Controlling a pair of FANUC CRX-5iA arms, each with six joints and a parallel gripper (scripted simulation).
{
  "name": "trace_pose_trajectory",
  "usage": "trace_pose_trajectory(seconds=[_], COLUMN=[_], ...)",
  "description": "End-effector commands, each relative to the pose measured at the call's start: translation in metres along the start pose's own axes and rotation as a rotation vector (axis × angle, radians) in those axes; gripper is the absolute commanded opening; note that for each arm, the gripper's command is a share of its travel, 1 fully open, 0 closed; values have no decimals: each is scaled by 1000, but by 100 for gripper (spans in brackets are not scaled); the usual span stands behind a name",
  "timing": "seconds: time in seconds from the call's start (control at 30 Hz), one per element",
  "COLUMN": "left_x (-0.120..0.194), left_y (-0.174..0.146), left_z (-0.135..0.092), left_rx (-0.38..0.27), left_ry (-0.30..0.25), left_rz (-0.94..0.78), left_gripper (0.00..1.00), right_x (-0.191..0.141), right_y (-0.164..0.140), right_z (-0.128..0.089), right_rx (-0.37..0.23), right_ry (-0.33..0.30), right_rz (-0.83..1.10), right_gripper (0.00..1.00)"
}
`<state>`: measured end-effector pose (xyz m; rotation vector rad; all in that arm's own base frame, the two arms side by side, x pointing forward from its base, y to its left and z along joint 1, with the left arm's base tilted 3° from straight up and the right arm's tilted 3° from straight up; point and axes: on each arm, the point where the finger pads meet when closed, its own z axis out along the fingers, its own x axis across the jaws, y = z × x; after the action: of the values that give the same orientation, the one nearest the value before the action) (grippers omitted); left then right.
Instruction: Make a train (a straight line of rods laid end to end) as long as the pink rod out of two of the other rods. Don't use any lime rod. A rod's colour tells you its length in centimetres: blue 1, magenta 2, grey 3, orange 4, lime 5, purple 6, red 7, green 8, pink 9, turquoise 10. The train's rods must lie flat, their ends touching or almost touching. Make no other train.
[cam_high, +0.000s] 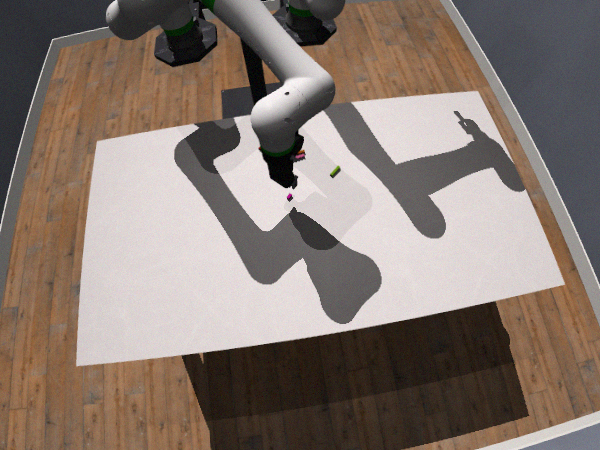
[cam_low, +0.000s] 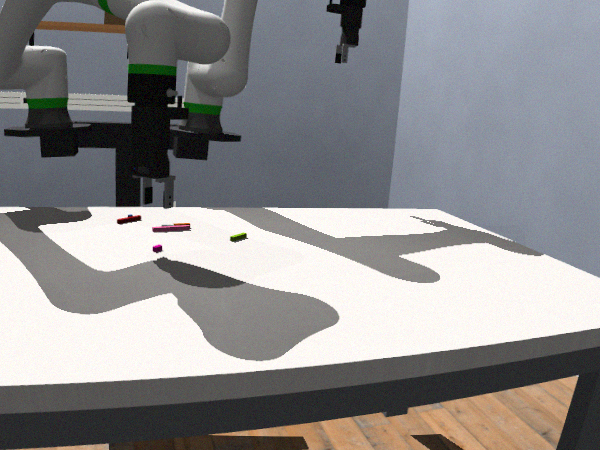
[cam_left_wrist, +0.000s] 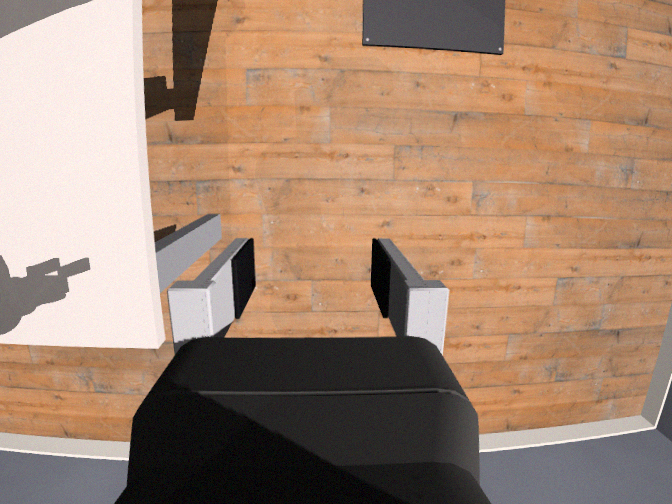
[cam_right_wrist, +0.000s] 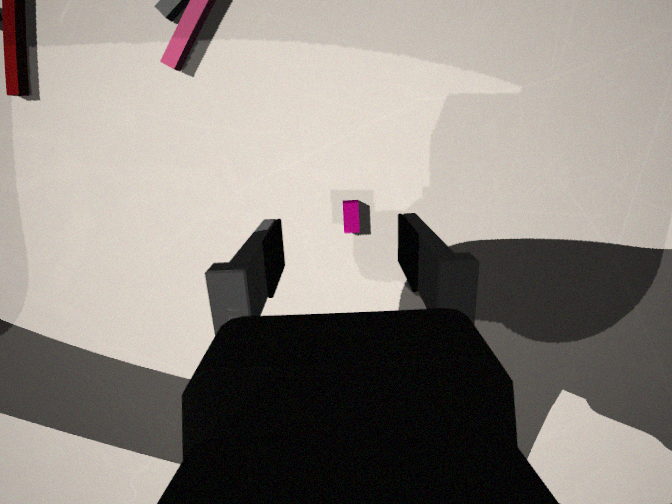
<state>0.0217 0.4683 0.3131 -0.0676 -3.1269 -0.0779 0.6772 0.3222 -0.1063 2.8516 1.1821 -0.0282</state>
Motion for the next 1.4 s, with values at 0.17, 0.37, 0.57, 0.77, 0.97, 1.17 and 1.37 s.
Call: trace_pose_trajectory(seconds=[0.17, 0.37, 0.57, 0.77, 0.97, 1.17, 1.37], left_x=[0, 0, 0, 0, 0, 0, 0], left_y=[0, 0, 0, 0, 0, 0, 0], left_z=[-1, -1, -1, -1, -1, -1, -1], left_rx=[-2, -2, -2, -2, -2, -2, -2], left_ry=[0, 0, 0, 0, 0, 0, 0], left_rz=[0, 0, 0, 0, 0, 0, 0], left_gripper=[100, 100, 100, 100, 100, 100, 100], right_x=[-55, -97, -141, -186, -210, -210, -210], right_y=[-48, -73, -95, -112, -120, -120, -120], right_z=[5, 10, 15, 20, 23, 23, 23], right_rx=[-4, -3, -3, -2, -1, -1, -1], right_ry=[4, 4, 4, 4, 4, 4, 4], right_rz=[34, 54, 71, 87, 96, 96, 96], right_gripper=[100, 100, 100, 100, 100, 54, 54])
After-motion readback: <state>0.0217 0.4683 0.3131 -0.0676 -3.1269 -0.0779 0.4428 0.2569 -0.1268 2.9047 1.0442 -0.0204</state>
